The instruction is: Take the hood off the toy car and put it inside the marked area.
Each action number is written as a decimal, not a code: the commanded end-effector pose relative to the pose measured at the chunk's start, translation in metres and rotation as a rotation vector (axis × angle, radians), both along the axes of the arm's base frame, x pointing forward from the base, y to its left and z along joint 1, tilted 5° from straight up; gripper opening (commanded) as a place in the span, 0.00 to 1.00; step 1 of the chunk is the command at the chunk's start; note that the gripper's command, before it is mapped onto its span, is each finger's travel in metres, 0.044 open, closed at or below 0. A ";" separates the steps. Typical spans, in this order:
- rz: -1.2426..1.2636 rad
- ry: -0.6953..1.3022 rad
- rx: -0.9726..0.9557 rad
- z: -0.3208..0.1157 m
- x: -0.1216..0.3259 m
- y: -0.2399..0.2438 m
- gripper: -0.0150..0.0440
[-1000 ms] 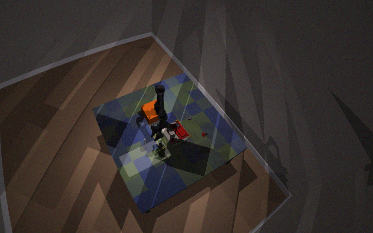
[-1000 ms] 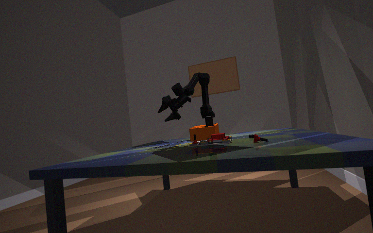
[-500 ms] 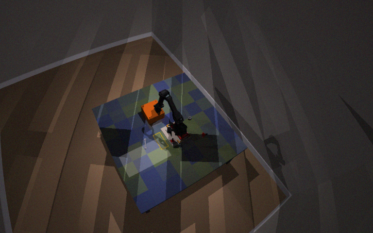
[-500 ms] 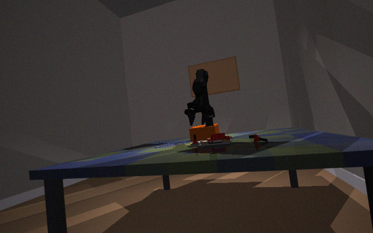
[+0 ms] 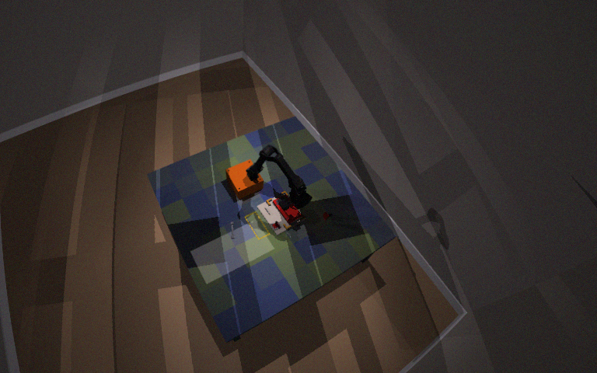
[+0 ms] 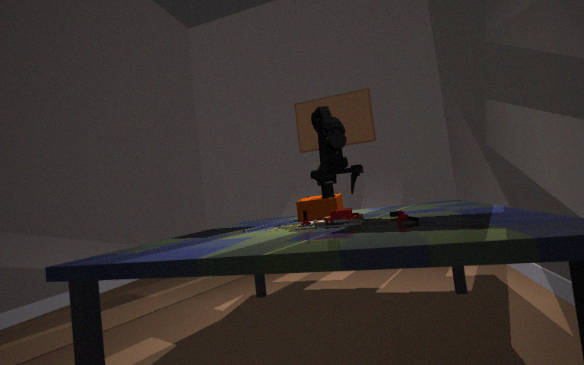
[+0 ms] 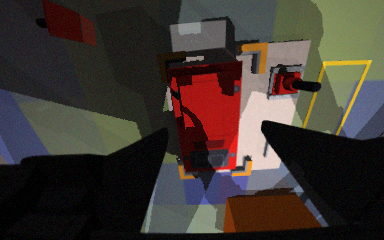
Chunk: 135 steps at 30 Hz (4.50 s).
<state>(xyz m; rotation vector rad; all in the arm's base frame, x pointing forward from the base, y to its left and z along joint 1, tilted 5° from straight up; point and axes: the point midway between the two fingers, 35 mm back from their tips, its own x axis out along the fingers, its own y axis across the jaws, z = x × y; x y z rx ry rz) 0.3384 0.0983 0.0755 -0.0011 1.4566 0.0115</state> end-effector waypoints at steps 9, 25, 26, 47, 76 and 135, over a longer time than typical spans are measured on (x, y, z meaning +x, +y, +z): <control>0.010 0.001 0.005 -0.008 0.002 0.002 1.00; 0.010 0.001 0.005 -0.022 0.004 0.001 1.00; 0.010 0.001 0.005 -0.023 0.004 0.001 1.00; 0.010 0.001 0.005 -0.041 0.005 0.000 1.00; 0.010 0.002 0.005 -0.056 0.006 0.000 1.00; 0.004 -0.006 0.003 -0.062 0.009 0.000 0.25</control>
